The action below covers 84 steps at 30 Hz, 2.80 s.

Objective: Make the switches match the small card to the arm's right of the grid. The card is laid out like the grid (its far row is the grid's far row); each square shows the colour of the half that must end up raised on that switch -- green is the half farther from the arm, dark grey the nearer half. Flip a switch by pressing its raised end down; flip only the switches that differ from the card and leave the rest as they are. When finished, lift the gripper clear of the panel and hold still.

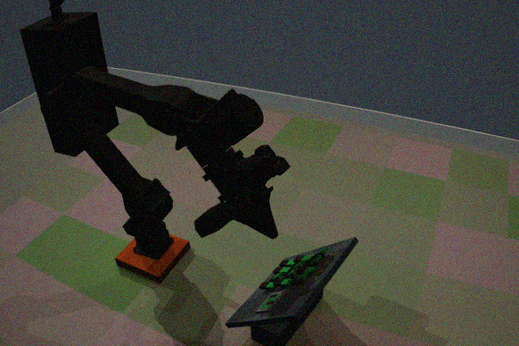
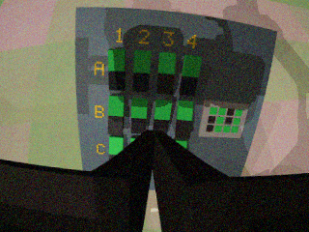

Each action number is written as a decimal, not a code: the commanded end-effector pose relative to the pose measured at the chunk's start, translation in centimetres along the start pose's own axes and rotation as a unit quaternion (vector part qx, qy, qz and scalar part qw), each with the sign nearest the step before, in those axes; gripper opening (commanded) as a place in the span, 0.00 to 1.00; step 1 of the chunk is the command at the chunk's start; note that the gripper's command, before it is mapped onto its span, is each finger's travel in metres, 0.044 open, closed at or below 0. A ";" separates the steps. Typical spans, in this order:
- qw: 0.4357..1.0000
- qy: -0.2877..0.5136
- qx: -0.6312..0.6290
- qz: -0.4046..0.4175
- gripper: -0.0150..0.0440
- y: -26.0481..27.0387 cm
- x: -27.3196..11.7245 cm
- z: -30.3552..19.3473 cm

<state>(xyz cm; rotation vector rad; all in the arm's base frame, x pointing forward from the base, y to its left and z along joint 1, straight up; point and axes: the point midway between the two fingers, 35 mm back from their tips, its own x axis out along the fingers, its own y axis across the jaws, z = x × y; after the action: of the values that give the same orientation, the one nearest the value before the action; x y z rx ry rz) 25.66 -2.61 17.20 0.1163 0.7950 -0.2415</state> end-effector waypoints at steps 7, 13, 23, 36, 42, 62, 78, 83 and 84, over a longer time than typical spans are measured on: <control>1.000 0.014 -0.004 0.001 0.25 -1.1 3.3 -0.3; 1.000 0.015 -0.004 0.001 0.25 -1.1 3.6 -0.3; 1.000 0.015 -0.004 0.001 0.25 -1.1 4.8 -0.3; 1.000 0.014 -0.004 0.001 0.25 -1.1 5.9 -0.3; 1.000 0.014 -0.004 0.001 0.25 -1.1 5.9 -0.3; 1.000 0.014 -0.004 0.001 0.25 -1.1 5.9 -0.3; 1.000 0.014 -0.004 0.001 0.25 -1.1 6.2 -0.3; 1.000 0.014 -0.004 0.001 0.25 -1.1 6.2 -0.3; 1.000 0.014 -0.004 0.001 0.25 -1.1 6.2 -0.3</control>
<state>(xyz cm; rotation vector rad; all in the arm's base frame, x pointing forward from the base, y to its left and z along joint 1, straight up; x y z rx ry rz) 29.39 -4.73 12.65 0.1165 0.8218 -0.2406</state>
